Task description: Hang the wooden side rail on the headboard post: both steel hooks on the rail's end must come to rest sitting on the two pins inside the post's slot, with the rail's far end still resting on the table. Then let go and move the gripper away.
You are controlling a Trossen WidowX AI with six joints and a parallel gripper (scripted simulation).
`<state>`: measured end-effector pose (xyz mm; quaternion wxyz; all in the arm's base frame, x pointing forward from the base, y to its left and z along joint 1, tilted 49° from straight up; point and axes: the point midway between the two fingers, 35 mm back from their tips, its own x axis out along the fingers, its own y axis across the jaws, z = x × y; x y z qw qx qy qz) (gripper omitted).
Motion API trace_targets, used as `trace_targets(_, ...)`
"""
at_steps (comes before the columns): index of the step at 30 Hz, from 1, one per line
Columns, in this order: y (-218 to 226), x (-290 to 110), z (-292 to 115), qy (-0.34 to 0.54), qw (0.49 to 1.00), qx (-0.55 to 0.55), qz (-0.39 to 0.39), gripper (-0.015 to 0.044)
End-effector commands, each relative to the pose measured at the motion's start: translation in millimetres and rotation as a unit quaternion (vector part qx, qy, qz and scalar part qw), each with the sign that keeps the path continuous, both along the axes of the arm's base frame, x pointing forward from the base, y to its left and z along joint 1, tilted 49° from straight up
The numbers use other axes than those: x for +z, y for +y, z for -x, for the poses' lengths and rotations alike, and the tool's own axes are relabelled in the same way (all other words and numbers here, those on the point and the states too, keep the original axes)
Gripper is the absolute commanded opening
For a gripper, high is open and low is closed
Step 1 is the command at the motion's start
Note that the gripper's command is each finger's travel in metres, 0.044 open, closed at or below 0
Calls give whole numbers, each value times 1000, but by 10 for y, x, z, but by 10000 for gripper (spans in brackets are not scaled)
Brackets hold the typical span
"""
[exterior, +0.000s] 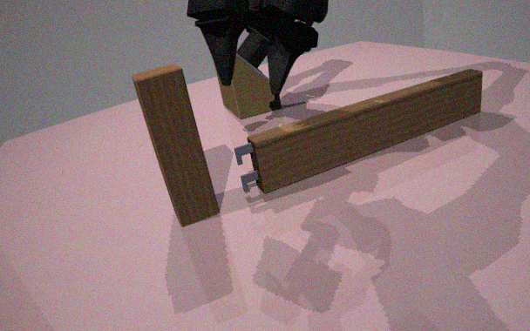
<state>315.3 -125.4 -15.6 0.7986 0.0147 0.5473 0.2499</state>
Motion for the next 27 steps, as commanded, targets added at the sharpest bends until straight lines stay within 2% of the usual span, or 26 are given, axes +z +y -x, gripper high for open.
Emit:
trace_targets(1, 62, 119, -102, -63, 981, 185, -18, 440)
trace_targets(8, 109, 258, -179, -143, 931, 334, -40, 440)
trace_targets(17, 158, 455, -272, -258, 839, 475, -63, 440)
trace_targets(27, 159, 460, -274, -260, 837, 477, -63, 440)
